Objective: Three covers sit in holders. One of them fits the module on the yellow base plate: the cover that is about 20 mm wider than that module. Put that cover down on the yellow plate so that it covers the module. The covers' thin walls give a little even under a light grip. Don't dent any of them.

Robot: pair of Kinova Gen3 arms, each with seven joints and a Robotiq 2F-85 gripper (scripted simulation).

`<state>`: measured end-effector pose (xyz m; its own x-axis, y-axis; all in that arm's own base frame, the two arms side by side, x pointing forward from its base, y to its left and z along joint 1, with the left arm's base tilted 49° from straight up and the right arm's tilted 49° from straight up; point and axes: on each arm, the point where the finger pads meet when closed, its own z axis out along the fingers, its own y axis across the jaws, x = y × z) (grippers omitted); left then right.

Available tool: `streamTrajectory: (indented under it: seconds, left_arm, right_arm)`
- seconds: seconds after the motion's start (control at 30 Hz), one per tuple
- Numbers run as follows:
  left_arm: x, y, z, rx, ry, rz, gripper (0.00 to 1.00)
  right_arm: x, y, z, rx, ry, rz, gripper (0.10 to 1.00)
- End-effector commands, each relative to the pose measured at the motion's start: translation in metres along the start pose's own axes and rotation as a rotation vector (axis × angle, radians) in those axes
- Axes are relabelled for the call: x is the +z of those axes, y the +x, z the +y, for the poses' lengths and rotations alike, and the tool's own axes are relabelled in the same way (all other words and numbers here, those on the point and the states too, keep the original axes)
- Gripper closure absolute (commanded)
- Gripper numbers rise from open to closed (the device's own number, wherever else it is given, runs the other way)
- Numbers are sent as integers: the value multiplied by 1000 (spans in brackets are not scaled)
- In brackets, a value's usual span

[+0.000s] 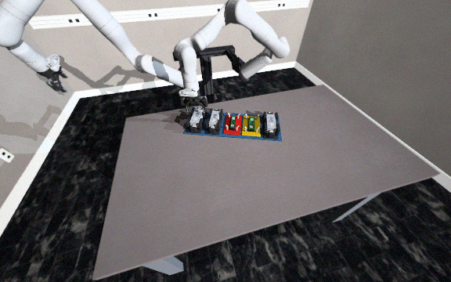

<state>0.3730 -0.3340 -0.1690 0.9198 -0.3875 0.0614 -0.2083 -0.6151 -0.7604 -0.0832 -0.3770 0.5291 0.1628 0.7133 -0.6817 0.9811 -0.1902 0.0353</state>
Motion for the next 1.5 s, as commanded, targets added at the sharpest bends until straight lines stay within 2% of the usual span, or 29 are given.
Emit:
streamTrajectory:
  seconds: [0.0,0.6,1.47]
  left_arm:
    - [-2,1,1,0,-2,2,2]
    - [4,6,2,2,-9,16,2]
    - [2,5,4,0,-13,16,2]
  right_arm:
    - [0,0,0,1,0,-1,100]
    - [0,0,0,1,0,-1,100]
    - [0,0,0,1,0,-1,100]
